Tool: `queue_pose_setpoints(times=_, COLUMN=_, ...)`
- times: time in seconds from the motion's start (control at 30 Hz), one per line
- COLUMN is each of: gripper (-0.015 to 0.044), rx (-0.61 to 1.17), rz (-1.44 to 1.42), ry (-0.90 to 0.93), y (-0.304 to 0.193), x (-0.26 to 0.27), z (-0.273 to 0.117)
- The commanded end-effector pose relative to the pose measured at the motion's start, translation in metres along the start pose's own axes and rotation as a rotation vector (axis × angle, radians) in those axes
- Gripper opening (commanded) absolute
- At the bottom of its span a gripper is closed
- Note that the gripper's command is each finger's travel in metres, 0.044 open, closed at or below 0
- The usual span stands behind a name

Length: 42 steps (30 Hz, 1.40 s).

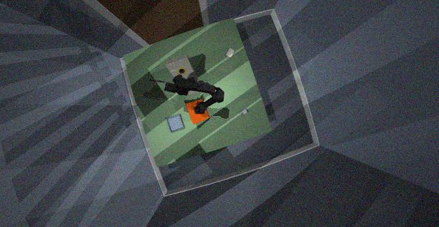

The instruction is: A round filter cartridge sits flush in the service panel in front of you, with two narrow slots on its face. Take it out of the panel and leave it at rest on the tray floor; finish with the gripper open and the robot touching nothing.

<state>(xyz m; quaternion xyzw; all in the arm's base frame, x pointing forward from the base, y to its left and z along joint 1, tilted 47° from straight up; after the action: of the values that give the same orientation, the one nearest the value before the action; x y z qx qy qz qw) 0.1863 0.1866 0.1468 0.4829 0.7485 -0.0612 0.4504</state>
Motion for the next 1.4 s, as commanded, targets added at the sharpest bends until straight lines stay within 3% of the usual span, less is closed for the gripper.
queue_pose_setpoints(times=0.0, gripper=0.0, rx=0.0, rz=0.006, ry=-0.003, y=0.001, x=0.003, z=-0.01)
queue_pose_setpoints(times=0.57, gripper=0.0, rx=-0.001, rz=0.01, ry=0.0, y=0.004, x=0.086, z=0.003)
queue_pose_setpoints(times=0.7, gripper=0.0, rx=0.007, rz=-0.022, ry=0.008, y=0.001, x=0.083, z=0.003)
queue_pose_setpoints(times=1.37, gripper=0.0, rx=0.022, rz=-0.756, ry=0.444, y=-0.07, x=0.2, z=-0.035)
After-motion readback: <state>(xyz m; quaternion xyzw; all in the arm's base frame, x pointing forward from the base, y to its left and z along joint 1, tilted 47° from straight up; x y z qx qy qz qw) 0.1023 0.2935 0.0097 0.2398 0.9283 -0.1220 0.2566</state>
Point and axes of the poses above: the point midway between the two fingers, 35 mm back from their tips, its own z axis out along the fingers, its own x axis across the jaws, y = z × x, the point moved 3 cm from there along -z, back along the fingers, and after that the axes turned 2 degrees about -z, right-handed, at the moved point
